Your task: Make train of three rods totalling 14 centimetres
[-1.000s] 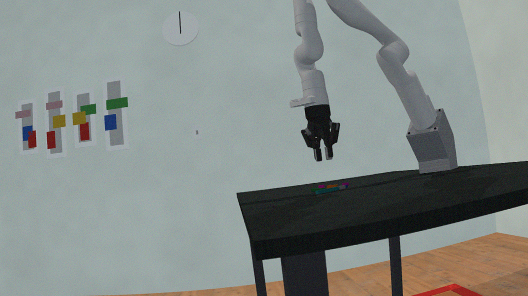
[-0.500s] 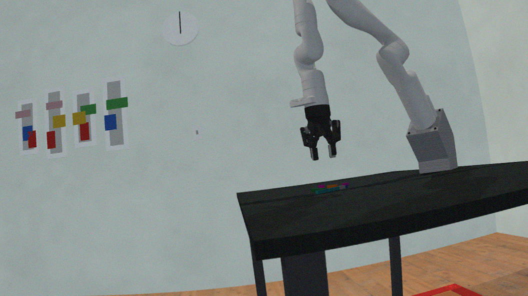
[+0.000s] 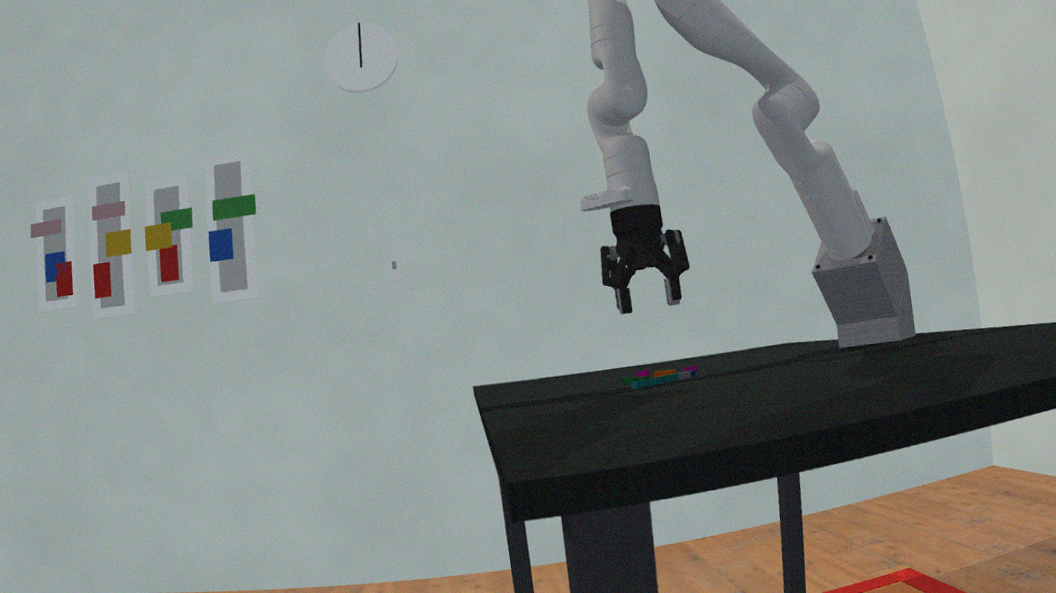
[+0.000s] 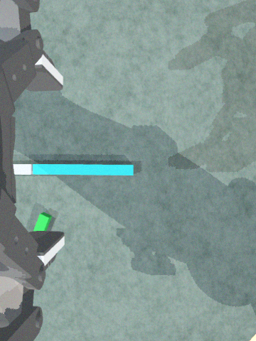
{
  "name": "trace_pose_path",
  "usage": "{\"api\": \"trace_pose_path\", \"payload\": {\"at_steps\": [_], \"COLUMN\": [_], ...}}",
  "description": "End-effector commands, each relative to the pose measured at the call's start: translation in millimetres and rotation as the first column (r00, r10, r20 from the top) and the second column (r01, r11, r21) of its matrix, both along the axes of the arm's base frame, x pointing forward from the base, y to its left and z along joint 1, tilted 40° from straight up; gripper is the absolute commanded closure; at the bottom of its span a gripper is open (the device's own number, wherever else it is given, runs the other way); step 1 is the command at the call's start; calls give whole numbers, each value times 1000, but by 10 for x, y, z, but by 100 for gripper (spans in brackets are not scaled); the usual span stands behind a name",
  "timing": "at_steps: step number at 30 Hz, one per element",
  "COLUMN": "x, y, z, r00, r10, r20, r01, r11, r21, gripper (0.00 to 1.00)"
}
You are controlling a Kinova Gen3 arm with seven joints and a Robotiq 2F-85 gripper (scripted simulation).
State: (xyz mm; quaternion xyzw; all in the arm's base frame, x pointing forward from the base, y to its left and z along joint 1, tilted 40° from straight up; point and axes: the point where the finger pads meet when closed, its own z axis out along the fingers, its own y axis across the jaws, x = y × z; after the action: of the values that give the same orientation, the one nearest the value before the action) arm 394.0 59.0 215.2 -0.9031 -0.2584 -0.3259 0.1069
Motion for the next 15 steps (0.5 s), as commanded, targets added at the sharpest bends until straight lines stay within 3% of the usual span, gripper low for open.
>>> {"api": "trace_pose_path", "payload": {"at_steps": [1, 15], "x": [9, -190], "y": [-72, -202], "z": [10, 292], "r00": [1000, 1000], "r10": [-18, -18], "r20": [1, 1], "r01": [18, 18], "r11": [1000, 1000], "r21": [0, 0], "gripper": [0, 0]}}
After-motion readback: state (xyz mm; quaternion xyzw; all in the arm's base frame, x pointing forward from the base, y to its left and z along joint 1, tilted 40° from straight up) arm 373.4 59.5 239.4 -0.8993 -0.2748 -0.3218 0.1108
